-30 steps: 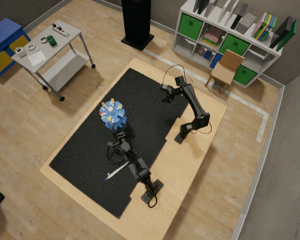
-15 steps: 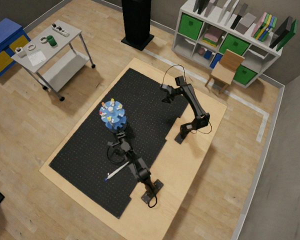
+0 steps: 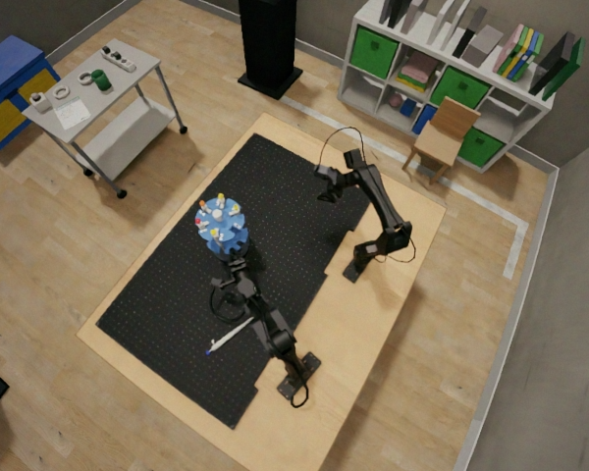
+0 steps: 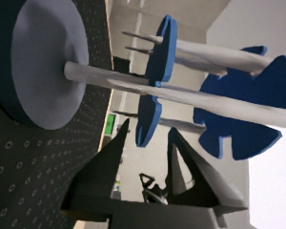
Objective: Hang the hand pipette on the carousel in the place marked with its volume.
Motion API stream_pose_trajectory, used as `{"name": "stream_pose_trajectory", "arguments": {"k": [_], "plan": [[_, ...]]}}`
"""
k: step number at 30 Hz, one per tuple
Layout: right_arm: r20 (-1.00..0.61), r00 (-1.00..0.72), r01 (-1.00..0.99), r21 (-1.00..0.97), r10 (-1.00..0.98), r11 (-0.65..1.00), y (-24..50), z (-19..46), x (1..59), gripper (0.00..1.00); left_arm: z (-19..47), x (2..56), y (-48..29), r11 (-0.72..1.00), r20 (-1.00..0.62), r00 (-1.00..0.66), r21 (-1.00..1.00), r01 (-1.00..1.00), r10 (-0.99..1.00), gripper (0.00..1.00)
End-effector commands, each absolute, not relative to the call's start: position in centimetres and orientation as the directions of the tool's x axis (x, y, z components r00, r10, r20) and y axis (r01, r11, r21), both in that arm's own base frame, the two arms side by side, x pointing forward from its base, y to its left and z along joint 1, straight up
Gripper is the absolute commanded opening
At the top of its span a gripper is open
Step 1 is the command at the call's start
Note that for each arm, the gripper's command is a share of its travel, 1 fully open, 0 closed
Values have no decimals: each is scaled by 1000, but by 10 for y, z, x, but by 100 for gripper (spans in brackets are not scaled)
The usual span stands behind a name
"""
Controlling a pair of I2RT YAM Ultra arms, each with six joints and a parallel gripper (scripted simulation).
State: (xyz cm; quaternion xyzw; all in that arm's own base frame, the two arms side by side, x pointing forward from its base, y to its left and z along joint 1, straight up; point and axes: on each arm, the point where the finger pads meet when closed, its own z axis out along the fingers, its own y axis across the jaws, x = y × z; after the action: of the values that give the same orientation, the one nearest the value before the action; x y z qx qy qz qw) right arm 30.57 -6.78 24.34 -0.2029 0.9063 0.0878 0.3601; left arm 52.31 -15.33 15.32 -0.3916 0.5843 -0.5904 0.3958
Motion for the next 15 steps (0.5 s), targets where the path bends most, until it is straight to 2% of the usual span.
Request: {"name": "stream_pose_trajectory", "arguments": {"k": [1,15], "plan": [[-712,-630,-435,-8,-311,901,-70,253,309,100,154,517,-149,4,-4,-381,-1000,1,-925,49],[-712,-630,-435,-8,-311,901,-70,253,309,100,160,488,-135,-2,-8,-379,-1000,25,-925,49]]}}
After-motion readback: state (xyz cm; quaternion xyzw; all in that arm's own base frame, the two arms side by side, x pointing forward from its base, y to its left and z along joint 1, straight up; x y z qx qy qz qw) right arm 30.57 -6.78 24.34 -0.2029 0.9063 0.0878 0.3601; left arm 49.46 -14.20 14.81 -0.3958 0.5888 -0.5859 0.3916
